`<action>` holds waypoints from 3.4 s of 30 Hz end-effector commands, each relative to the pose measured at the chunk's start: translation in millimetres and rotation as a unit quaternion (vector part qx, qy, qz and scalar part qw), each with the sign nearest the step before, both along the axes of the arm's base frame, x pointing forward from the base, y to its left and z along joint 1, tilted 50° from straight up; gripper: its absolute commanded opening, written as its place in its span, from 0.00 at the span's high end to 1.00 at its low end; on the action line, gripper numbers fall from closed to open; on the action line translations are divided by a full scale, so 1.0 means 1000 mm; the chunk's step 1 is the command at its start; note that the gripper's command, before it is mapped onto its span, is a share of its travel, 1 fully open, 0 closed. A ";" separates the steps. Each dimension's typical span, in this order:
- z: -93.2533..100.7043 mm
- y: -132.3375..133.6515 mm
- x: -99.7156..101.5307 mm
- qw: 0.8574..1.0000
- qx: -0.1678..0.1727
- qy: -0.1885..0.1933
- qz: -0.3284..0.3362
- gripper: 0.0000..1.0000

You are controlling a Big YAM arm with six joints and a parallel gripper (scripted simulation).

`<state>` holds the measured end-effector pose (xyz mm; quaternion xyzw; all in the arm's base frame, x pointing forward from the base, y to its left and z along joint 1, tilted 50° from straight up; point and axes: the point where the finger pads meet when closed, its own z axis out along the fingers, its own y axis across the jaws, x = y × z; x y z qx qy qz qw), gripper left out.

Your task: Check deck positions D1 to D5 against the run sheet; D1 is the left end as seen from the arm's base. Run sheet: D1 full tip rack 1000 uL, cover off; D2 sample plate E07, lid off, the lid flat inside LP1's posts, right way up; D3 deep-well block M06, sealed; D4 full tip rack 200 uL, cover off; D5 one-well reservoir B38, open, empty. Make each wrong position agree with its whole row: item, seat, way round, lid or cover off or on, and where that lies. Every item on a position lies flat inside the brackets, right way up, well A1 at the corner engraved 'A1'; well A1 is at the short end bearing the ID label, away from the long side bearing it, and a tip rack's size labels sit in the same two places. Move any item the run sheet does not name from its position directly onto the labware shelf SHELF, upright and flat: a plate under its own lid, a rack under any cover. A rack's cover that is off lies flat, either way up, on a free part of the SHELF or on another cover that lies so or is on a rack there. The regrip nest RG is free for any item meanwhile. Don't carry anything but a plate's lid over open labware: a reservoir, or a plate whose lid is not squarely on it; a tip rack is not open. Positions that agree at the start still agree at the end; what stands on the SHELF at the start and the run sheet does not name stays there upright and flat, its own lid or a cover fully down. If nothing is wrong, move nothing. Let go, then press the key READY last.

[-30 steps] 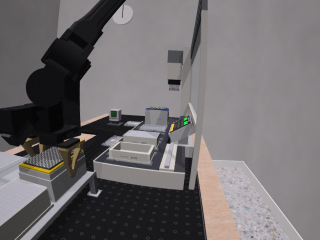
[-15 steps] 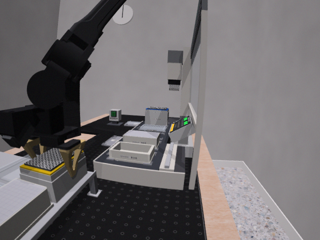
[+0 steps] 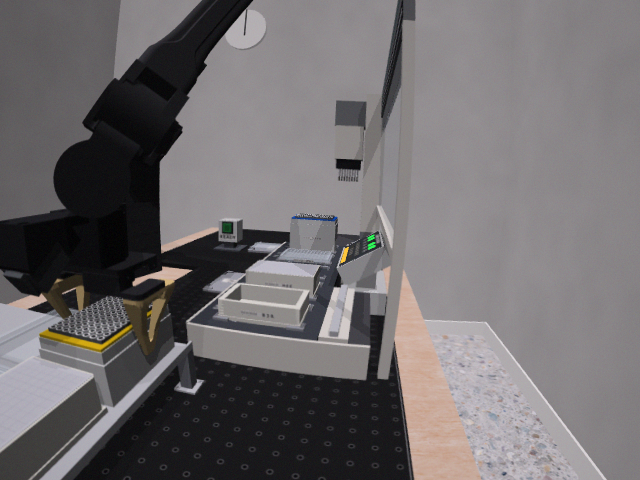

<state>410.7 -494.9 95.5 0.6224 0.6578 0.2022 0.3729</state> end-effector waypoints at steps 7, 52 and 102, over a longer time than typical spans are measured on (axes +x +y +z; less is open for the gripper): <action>0.012 -0.009 -0.002 1.000 -0.011 -0.006 -0.006 0.00; 0.040 -0.002 -0.041 1.000 -0.013 -0.005 -0.010 0.00; 0.088 0.014 -0.095 1.000 -0.016 -0.005 -0.010 0.00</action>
